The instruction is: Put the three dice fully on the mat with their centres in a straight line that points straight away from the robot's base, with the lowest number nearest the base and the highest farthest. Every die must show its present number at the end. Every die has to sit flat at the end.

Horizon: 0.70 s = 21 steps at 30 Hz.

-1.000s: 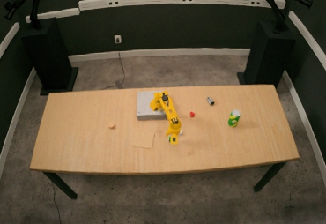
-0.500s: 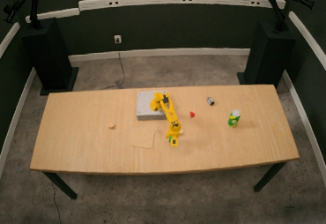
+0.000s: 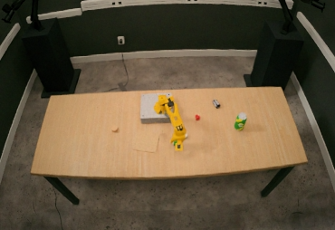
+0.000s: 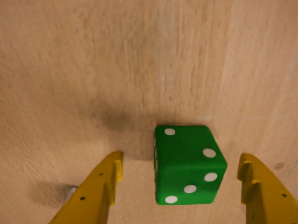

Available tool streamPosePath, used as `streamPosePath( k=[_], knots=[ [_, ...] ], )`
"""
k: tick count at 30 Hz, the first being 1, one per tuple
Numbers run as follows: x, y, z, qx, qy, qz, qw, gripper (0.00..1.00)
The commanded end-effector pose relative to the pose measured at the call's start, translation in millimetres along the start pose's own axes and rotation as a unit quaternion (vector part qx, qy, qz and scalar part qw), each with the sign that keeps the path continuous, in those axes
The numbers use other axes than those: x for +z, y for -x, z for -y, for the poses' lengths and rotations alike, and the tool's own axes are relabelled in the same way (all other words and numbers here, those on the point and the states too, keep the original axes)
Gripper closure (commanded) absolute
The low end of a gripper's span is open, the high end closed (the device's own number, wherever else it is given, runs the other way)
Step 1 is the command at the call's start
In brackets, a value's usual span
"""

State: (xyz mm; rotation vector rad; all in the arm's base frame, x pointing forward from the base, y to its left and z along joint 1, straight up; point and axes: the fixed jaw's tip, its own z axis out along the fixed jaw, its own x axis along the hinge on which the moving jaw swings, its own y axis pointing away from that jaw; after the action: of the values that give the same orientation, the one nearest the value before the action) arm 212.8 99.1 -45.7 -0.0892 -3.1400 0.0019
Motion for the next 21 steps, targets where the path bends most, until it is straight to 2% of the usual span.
streamPosePath(
  k=[1,21],
  knots=[
    [4.8,-3.8,3.5,0.007,-0.005,-0.01,1.0,0.69],
    [4.8,-3.8,6.6,0.007,-0.004,-0.01,1.0,0.74]
  ],
)
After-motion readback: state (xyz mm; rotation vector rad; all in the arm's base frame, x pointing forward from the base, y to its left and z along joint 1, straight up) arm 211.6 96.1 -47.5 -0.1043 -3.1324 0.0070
